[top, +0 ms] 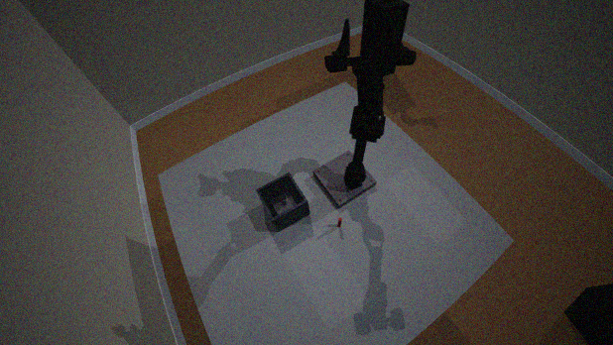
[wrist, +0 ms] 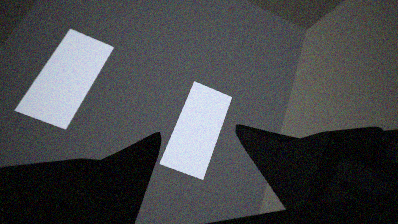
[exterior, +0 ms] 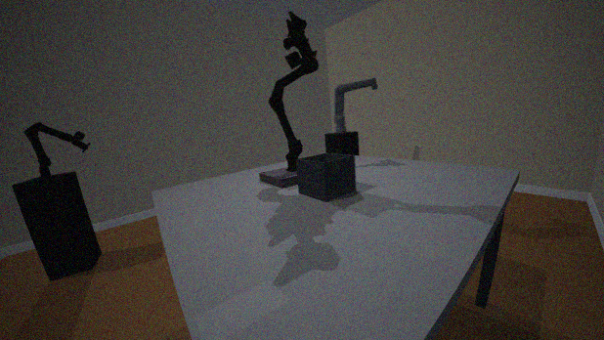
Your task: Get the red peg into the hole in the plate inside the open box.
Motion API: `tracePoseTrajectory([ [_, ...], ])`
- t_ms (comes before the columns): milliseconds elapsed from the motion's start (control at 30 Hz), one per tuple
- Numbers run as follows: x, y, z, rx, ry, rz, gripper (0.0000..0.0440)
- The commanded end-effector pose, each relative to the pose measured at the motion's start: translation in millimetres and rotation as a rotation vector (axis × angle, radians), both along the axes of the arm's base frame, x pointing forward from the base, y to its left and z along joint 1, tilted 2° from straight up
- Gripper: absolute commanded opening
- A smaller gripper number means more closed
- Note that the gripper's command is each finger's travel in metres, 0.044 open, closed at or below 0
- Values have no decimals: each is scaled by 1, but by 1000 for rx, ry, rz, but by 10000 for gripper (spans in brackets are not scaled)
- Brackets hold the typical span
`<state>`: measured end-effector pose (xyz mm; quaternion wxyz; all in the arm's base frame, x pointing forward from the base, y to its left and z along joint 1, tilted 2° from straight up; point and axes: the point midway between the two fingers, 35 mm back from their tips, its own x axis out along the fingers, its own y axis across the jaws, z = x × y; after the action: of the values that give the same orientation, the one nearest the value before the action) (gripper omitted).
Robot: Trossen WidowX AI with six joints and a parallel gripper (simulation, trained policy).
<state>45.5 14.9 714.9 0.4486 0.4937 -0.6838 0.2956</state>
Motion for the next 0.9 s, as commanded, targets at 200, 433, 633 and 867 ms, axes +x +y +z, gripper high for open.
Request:
tracePoseTrajectory([
  [200, 32, 32, 5, -175, 101, -17, 440],
  [433, 69, 63, -1, -356, 205, 5, 440],
  [633, 103, 81, -12, -480, 314, 21, 440],
  [867, 140, 93, -30, -593, 458, 32, 440],
])
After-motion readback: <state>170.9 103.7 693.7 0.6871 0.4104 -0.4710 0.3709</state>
